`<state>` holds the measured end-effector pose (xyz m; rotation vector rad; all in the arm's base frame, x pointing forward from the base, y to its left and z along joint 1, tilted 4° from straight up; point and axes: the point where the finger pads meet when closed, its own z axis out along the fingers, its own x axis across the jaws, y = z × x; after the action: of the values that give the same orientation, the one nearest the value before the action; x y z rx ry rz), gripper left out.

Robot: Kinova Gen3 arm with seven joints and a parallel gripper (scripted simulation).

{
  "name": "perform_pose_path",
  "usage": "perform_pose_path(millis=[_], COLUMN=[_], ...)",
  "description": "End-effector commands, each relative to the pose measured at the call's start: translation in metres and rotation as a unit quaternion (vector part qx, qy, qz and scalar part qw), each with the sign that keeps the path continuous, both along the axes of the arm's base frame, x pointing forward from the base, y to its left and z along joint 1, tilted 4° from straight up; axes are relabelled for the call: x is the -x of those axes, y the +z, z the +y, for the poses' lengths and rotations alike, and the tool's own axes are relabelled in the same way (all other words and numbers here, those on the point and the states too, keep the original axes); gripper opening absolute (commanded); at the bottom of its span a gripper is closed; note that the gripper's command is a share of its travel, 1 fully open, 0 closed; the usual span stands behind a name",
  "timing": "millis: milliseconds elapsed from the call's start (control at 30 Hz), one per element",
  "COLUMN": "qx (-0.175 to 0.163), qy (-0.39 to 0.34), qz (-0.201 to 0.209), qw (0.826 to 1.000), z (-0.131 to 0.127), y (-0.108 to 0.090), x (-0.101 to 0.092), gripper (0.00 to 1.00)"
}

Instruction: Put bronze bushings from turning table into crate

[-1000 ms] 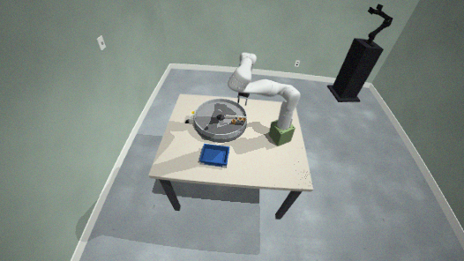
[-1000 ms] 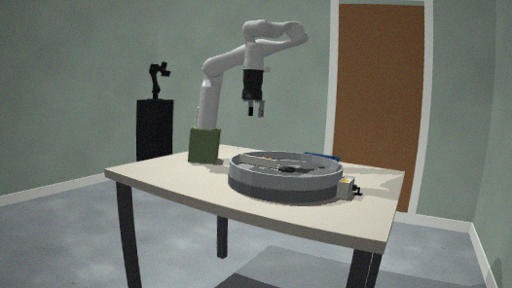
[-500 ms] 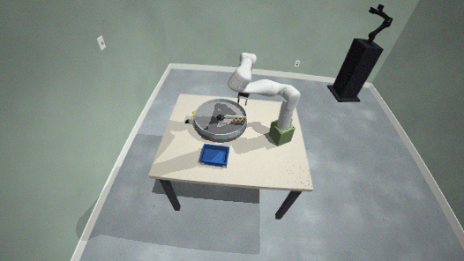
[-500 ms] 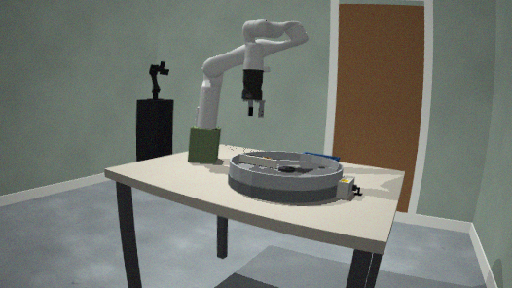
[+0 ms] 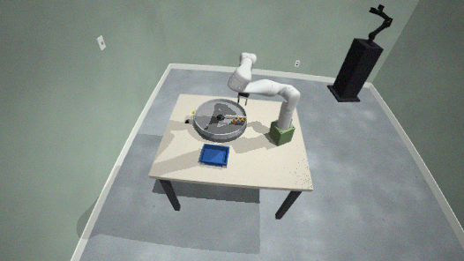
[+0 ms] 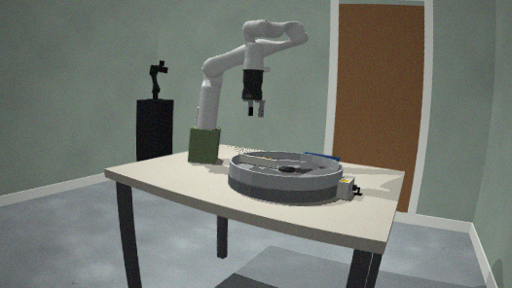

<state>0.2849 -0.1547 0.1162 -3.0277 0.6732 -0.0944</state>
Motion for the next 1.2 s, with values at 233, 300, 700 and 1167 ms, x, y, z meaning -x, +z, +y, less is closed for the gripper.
perform_pose_path(millis=[233, 300, 700, 1167], qx=[0.000, 0.000, 0.000, 0.000], qy=[0.000, 0.000, 0.000, 0.000], qz=[-0.001, -0.001, -0.001, -0.001], qw=[1.000, 1.000, 1.000, 1.000], z=[0.000, 0.000, 0.000, -0.004], y=[0.000, 0.000, 0.000, -0.010], x=[0.000, 0.000, 0.000, 0.000], gripper=[1.00, 1.00, 1.00, 1.00])
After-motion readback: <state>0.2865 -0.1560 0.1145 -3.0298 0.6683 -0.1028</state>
